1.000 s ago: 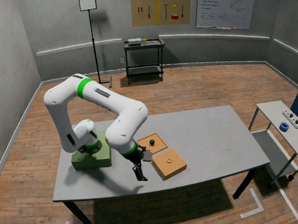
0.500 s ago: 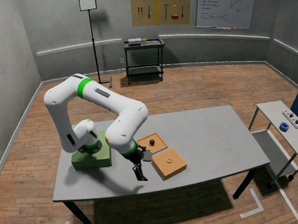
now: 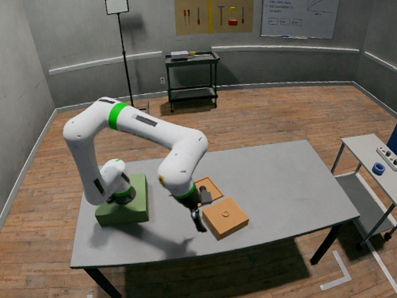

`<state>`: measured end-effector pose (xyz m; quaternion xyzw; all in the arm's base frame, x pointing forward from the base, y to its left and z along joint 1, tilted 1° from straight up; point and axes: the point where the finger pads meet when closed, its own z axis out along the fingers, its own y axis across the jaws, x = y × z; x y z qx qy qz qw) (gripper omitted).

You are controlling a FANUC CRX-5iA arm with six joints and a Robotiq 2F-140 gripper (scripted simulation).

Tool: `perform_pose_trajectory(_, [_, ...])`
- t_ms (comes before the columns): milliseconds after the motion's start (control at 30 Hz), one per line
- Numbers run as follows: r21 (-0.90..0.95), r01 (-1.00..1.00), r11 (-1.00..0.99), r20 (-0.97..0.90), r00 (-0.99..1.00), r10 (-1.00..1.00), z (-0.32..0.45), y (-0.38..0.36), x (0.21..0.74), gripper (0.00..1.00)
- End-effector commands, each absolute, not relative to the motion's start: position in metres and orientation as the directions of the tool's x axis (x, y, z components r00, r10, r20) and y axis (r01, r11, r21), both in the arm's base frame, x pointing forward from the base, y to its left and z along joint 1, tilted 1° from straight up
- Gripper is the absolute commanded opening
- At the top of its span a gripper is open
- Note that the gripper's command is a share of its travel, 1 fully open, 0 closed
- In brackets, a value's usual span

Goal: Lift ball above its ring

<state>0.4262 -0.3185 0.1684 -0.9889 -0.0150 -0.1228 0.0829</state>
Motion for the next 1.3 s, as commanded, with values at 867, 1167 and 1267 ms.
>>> perform_pose_trajectory(867, [-0.009, 0.893, -0.451, 0.121, 0.448, 0.886, 0.087, -0.106, 0.491, 1.0])
perform_pose_trajectory(1167, [0.002, 0.992, -0.125, 0.069, 0.124, 0.99, 0.065, -0.04, 0.49, 1.0])
perform_pose_trajectory(1267, [0.002, 0.996, -0.091, 0.064, 0.091, 0.994, 0.062, -0.034, 0.49, 1.0])
